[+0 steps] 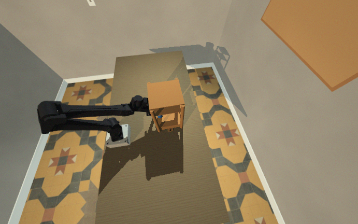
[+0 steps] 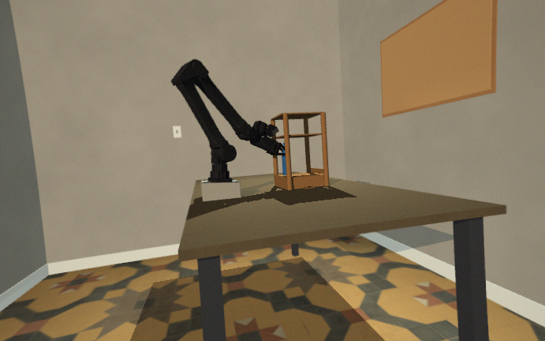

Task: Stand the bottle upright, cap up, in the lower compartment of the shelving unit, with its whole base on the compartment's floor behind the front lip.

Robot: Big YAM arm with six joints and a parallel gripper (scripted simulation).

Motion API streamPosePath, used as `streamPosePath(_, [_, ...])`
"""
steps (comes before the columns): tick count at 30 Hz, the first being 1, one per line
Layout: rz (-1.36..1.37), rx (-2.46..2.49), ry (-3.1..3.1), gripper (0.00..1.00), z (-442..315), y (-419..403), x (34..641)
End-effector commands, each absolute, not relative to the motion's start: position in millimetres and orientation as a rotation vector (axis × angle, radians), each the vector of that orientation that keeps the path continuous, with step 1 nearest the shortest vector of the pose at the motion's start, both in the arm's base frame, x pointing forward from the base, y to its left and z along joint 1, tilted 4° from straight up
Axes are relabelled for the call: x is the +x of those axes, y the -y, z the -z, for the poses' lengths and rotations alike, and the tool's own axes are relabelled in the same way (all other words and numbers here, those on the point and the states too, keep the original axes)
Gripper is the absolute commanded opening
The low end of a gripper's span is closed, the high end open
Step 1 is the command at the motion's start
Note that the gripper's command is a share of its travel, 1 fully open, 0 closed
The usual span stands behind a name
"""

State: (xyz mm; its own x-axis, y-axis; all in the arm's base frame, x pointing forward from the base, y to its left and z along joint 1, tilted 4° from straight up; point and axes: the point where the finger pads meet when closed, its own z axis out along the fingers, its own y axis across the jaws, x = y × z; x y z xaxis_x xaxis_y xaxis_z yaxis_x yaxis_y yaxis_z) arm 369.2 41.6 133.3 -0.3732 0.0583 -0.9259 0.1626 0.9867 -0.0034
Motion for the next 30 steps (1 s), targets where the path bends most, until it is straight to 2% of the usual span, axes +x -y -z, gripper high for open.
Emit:
streamPosePath(1, [0.103,0.159,-1.911,0.30,-144,-41,373])
streamPosePath(30, [0.090,0.162,-1.886,0.30,-155,-44,377])
